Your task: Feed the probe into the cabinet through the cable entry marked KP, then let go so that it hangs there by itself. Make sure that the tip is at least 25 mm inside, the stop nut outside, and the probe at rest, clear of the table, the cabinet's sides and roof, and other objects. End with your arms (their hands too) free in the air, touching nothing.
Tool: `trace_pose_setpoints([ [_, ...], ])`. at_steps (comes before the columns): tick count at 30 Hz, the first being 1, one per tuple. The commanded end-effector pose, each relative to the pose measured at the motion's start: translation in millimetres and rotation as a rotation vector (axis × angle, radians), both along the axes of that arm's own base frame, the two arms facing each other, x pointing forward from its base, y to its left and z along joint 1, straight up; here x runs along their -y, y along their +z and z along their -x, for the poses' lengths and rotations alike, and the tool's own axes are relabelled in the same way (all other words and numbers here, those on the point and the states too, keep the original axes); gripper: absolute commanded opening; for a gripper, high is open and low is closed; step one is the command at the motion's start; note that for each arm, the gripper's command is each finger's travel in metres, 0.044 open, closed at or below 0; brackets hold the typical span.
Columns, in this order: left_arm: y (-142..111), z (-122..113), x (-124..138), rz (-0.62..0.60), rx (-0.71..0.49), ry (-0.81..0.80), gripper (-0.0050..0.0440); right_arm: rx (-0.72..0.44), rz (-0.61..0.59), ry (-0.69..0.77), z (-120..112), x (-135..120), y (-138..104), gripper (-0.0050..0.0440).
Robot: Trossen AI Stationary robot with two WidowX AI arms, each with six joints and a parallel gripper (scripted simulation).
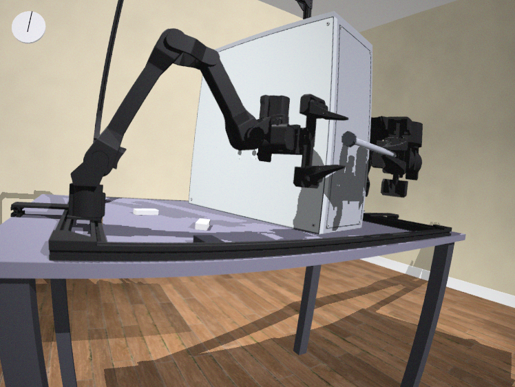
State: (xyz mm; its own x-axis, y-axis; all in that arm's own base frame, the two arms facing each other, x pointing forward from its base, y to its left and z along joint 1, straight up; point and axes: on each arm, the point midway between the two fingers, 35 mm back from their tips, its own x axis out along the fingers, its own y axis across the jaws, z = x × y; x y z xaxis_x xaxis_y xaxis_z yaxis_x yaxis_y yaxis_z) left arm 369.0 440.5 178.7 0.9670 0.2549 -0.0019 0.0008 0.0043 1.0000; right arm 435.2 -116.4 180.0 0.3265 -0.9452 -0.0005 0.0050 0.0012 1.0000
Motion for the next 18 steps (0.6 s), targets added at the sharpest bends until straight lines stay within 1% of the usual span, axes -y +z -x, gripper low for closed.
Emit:
trace_pose_setpoints([
  [1,0.4,-0.3,-0.7,-0.004,0.001,0.003,0.0000,0.003,-0.001,0.005,7.7,-17.7,1.1,0.0440],
  [2,0.4,-0.3,-0.7,-0.004,0.001,0.003,0.0000,0.003,-0.001,0.005,7.7,-17.7,1.1,0.0440],
  [3,0.4,-0.3,-0.7,-0.004,0.001,0.003,0.0000,0.002,0.000,0.005,10.5,-24.8,1.1,0.0440],
  [4,0.4,-0.3,-0.7,-0.004,0.001,0.003,0.0000,-0.001,0.000,0.014,2.9,-17.2,-0.1,0.0440],
  [18,0.4,-0.3,-0.7,-0.004,0.001,0.003,0.0000,-0.024,0.011,0.023,1.2,-18.2,7.1,0.0440],
])
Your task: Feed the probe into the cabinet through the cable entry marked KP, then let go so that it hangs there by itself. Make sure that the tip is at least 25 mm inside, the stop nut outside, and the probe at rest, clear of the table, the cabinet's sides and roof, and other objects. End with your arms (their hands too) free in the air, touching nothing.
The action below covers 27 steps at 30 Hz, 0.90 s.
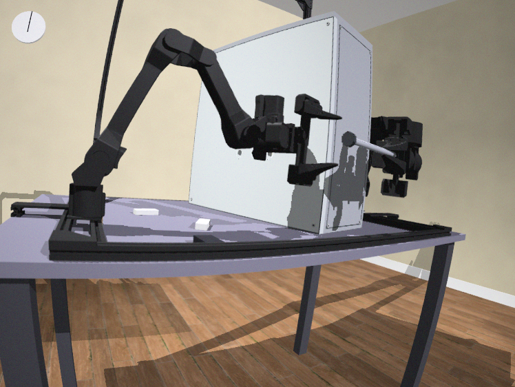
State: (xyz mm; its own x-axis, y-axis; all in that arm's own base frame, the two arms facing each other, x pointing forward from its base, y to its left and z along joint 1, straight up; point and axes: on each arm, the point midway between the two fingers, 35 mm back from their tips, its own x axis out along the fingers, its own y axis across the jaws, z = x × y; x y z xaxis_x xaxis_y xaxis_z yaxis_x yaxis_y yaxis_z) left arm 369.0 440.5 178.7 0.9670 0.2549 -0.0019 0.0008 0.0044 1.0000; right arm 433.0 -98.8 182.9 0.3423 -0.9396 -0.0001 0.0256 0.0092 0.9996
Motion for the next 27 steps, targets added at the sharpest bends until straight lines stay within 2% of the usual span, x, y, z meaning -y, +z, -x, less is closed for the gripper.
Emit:
trace_pose_setpoints([
  [1,0,0,-1,-0.004,0.001,0.003,0.0000,-0.004,0.003,0.006,-1,-1,4,0.0440],
  [6,0,0,-1,-0.004,0.001,0.003,0.0000,-0.035,0.018,0.018,-3,-2,14,0.0440],
  [12,0,0,-1,-0.004,0.001,0.003,0.0000,-0.149,0.049,0.093,-5,-31,6,0.0440],
  [16,0,0,-1,-0.004,0.001,0.003,0.0000,-0.248,0.082,0.073,-6,-21,8,0.0440],
  [18,0,0,-1,-0.004,0.001,0.003,0.0000,-0.248,0.082,0.073,-6,-21,8,0.0440],
  [21,0,0,-1,-0.004,0.001,0.003,0.0000,-0.280,0.105,0.112,-9,-15,16,0.0440],
  [27,0,0,-1,-0.004,0.001,0.003,0.0000,-0.389,0.172,0.125,-8,-1,53,0.0440],
])
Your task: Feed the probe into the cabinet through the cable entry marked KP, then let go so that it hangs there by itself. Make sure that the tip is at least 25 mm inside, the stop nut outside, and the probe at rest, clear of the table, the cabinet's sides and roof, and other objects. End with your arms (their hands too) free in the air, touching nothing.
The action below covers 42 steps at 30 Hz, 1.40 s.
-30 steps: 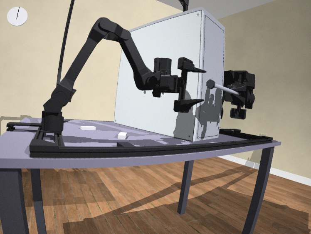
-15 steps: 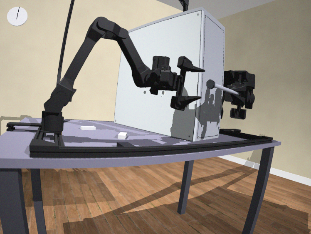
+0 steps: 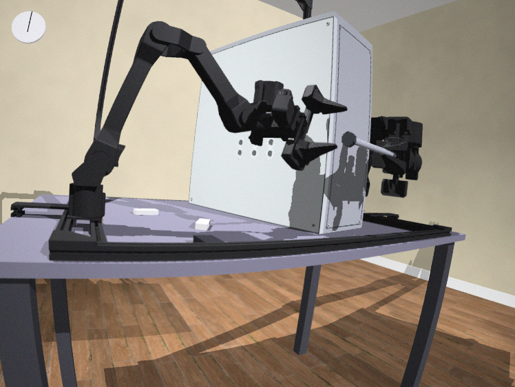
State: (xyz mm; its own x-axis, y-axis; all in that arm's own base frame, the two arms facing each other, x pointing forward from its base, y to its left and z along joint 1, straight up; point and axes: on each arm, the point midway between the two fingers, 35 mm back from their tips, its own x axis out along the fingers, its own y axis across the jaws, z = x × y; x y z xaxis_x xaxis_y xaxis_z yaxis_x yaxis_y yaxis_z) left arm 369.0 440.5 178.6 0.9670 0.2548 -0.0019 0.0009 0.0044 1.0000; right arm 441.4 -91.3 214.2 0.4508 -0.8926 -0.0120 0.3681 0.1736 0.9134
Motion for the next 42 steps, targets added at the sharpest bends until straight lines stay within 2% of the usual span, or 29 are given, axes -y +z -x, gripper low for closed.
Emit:
trace_pose_setpoints([
  [1,0,0,-1,-0.004,0.001,0.003,0.0000,-0.044,0.041,0.013,2,9,29,0.0440],
  [3,0,0,-1,-0.004,0.001,0.003,0.0000,-0.085,0.072,0.019,4,14,44,0.0440],
  [6,0,0,-1,-0.004,0.001,0.003,0.0000,-0.218,0.127,0.017,5,28,45,0.0440],
  [8,0,0,-1,-0.004,0.001,0.003,0.0000,-0.218,0.127,0.017,5,28,45,0.0440],
  [15,0,0,-1,-0.004,0.001,0.003,0.0000,-0.576,0.260,0.020,12,64,43,0.0440],
  [17,0,0,-1,-0.004,0.001,0.003,0.0000,-0.634,0.279,-0.028,19,90,56,0.0440],
  [21,0,0,-1,-0.004,0.001,0.003,0.0000,-0.608,0.293,0.102,12,107,44,0.0440],
  [23,0,0,-1,-0.004,0.001,0.003,0.0000,-0.630,0.306,0.156,10,121,35,0.0440],
  [25,0,0,-1,-0.004,0.001,0.003,0.0000,-0.630,0.306,0.156,10,121,35,0.0440],
  [27,0,0,-1,-0.004,0.001,0.003,0.0000,-0.640,0.316,0.214,9,132,27,0.0440],
  [31,0,0,-1,-0.004,0.001,0.003,0.0000,-0.532,0.299,0.352,6,133,24,0.0440],
  [33,0,0,-1,-0.004,0.001,0.003,0.0000,-0.436,0.286,0.361,2,142,31,0.0440],
  [40,0,0,-1,-0.004,0.001,0.003,0.0000,-0.319,0.263,0.583,8,157,19,0.0440],
  [42,0,0,-1,-0.004,0.001,0.003,0.0000,-0.319,0.263,0.583,8,157,19,0.0440],
])
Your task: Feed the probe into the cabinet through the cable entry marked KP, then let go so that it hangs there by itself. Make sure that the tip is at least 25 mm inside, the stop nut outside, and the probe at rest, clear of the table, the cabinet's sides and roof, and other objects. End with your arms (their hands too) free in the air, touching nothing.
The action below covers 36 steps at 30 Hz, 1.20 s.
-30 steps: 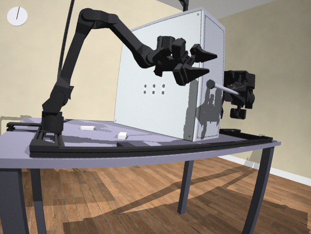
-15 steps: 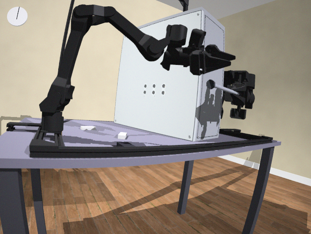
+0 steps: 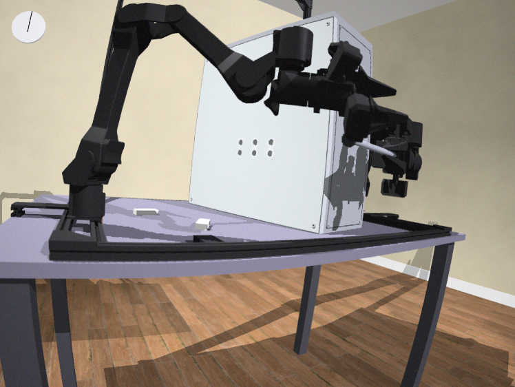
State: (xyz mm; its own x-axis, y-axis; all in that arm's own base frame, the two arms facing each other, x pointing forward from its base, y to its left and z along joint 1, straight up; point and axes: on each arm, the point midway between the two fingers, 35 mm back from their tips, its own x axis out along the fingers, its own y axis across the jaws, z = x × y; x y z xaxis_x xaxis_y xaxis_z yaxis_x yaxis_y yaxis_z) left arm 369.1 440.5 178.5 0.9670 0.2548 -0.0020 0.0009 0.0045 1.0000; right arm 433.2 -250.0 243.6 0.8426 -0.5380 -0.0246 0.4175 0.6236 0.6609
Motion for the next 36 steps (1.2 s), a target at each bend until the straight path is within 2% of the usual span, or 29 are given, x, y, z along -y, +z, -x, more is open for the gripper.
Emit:
trace_pose_setpoints([
  [1,1,0,-1,-0.004,0.001,0.003,0.0000,0.015,-0.053,0.073,1,0,-13,0.0440],
  [15,1,0,-1,-0.004,0.001,0.003,0.0000,0.150,-0.402,0.441,35,-1,-38,0.0440],
  [17,1,0,-1,-0.004,0.001,0.003,0.0000,0.150,-0.402,0.441,35,-1,-38,0.0440],
  [32,1,0,-1,-0.004,0.001,0.003,0.0000,0.158,-0.696,0.706,82,-15,-57,0.0440],
  [36,1,0,-1,-0.004,0.001,0.003,0.0000,0.155,-0.725,0.729,87,-16,-58,0.0440],
])
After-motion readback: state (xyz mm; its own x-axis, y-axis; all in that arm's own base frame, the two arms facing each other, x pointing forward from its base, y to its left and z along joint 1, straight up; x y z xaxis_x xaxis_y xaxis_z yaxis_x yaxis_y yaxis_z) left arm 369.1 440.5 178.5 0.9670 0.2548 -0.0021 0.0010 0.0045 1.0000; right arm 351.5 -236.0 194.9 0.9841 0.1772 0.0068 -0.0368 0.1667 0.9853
